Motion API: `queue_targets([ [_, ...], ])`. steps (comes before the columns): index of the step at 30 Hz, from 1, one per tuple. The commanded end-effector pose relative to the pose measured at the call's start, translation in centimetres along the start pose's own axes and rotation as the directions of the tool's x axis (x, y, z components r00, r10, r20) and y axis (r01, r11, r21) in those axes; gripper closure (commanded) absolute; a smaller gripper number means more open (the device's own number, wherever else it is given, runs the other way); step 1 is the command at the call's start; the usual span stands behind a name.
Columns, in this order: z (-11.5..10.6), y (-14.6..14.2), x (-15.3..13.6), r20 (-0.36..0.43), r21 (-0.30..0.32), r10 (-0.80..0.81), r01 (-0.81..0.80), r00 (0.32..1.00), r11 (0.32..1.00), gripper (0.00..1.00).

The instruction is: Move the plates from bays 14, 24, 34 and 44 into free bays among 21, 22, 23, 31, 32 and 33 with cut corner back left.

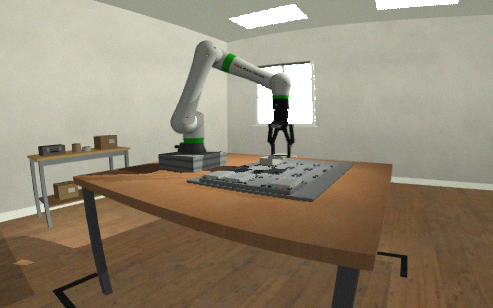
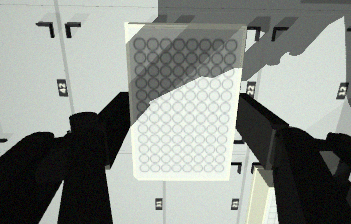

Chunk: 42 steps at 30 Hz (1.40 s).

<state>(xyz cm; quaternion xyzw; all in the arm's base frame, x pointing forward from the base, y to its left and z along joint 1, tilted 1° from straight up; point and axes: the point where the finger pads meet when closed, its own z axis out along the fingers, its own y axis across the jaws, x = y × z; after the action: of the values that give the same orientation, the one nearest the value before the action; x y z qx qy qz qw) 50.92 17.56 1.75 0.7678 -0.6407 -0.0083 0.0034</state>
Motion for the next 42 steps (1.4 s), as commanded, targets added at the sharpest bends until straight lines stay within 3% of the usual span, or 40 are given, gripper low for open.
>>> queue_targets([
  [1,-0.1,0.1,-0.8,0.000,0.002,0.000,0.000,1.000,1.000,0.90],
  [42,-0.1,2.1,-10.2,0.000,0.002,0.000,0.000,1.000,1.000,0.90],
])
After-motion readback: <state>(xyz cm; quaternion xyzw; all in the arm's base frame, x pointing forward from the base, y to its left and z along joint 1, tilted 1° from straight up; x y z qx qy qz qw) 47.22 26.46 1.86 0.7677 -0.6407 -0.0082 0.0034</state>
